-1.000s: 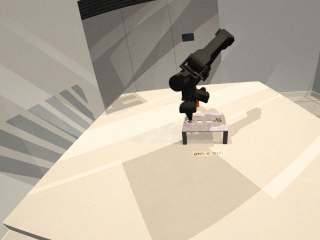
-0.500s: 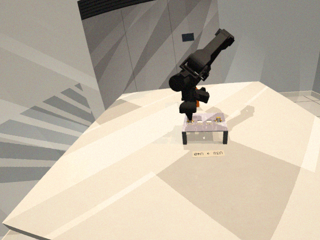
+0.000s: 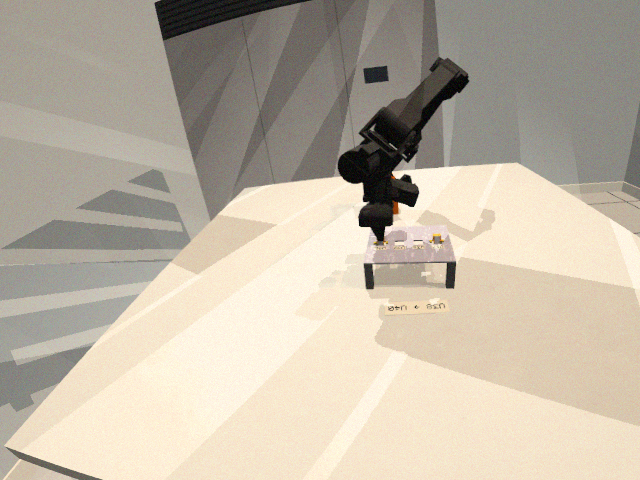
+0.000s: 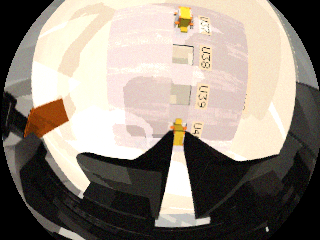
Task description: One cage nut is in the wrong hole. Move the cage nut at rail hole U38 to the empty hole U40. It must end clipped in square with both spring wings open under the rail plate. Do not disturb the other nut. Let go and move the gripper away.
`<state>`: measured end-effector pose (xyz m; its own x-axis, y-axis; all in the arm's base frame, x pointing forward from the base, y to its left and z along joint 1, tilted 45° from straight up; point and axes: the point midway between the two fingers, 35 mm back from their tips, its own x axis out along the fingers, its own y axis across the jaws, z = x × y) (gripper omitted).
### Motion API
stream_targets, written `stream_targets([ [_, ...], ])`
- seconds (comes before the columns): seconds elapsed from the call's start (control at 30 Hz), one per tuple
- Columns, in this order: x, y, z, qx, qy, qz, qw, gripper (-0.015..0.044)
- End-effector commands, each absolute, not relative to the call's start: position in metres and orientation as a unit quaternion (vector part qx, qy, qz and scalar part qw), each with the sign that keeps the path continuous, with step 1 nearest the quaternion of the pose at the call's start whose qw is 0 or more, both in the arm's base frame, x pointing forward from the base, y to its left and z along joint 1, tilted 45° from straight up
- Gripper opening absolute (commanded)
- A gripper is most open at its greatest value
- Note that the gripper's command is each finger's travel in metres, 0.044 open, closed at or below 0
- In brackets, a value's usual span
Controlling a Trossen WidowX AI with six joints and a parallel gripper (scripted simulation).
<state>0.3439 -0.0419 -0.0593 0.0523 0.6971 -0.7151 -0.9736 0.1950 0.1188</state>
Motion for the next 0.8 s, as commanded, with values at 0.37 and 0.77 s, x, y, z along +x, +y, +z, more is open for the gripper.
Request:
stream_targets([
  [0.37,0.344,-0.042,-0.059,-0.205,0.337,0.600,0.696,0.0291],
  [0.77,0.342,-0.069,-0.032,-0.206,0.338,0.600,0.695,0.0440],
])
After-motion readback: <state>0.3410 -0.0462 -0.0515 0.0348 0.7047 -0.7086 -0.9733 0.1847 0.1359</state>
